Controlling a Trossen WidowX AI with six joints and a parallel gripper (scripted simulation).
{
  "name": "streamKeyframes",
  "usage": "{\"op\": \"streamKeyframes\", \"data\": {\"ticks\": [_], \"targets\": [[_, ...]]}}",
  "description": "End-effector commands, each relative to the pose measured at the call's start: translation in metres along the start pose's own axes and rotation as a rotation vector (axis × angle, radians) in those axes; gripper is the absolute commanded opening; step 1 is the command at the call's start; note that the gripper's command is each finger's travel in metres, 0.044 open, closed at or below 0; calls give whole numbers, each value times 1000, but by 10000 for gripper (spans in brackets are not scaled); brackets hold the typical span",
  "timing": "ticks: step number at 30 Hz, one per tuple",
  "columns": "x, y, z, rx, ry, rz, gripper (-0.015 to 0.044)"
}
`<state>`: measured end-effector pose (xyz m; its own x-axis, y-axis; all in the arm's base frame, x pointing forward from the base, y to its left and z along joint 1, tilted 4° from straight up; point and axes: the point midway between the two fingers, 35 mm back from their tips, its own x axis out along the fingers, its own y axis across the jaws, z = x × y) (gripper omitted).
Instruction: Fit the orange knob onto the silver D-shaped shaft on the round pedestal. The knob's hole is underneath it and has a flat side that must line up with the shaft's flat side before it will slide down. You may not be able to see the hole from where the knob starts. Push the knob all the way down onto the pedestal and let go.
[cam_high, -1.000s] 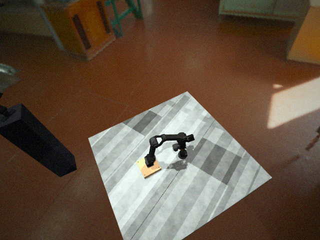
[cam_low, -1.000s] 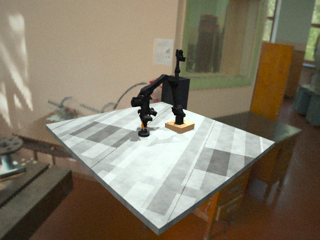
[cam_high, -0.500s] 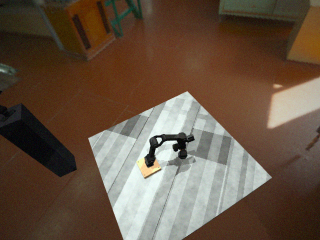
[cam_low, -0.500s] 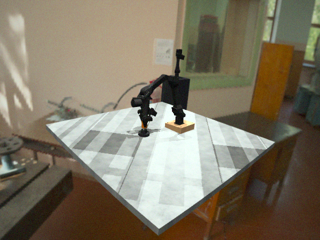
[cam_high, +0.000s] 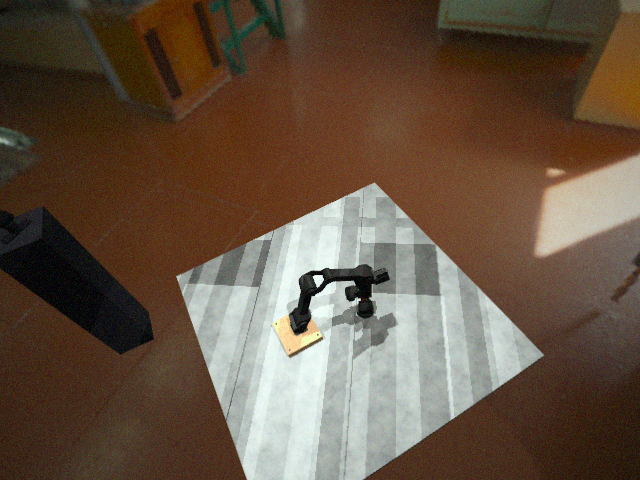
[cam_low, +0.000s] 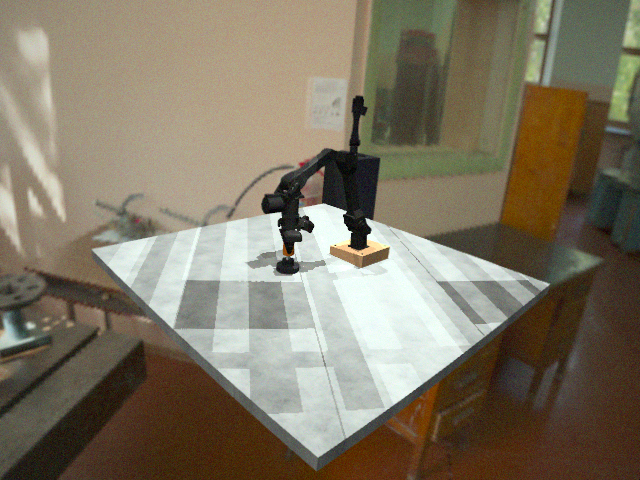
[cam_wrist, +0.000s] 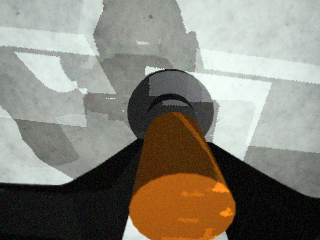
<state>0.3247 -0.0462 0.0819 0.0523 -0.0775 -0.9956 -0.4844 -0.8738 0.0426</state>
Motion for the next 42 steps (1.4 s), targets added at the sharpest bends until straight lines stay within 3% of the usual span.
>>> {"op": "streamKeyframes", "data": {"ticks": [1,42], "targets": [[-1,0,0,192,1,0,0],[-2,0,3,2987,-1,-2,0]]}}
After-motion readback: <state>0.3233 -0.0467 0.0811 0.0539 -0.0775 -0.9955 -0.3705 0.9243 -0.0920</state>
